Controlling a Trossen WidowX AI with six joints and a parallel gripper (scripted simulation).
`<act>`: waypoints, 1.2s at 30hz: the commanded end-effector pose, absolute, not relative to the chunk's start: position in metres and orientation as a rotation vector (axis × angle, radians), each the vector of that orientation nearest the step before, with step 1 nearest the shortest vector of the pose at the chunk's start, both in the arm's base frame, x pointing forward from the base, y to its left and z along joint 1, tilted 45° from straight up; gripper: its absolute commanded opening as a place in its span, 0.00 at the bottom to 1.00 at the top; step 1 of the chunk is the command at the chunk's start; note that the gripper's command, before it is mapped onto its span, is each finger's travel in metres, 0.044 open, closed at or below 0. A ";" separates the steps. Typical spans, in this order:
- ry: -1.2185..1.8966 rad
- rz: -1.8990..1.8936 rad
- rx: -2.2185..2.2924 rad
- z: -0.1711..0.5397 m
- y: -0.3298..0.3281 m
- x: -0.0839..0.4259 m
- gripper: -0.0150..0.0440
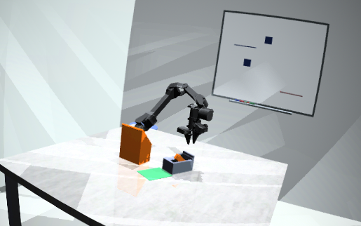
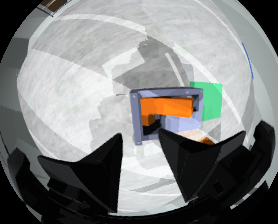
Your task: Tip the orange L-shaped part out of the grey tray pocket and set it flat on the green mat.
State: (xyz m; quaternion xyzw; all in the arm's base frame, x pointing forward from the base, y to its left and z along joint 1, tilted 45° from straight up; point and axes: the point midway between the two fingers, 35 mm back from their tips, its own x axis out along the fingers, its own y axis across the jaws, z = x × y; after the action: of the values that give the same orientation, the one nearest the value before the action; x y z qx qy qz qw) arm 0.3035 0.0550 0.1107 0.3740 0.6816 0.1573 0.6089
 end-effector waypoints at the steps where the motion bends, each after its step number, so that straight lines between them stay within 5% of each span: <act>1: 1.573 0.361 0.865 0.110 0.055 0.304 0.56; 23: 1.573 0.361 0.865 0.110 0.055 0.304 0.56; 27: 1.533 0.457 0.762 0.105 0.050 0.303 0.73; 36: 1.242 0.945 0.187 0.080 0.025 0.297 0.73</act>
State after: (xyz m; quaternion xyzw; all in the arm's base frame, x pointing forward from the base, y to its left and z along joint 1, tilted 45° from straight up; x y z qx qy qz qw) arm 0.3021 0.0378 0.0953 0.2006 0.6161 0.3295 0.6868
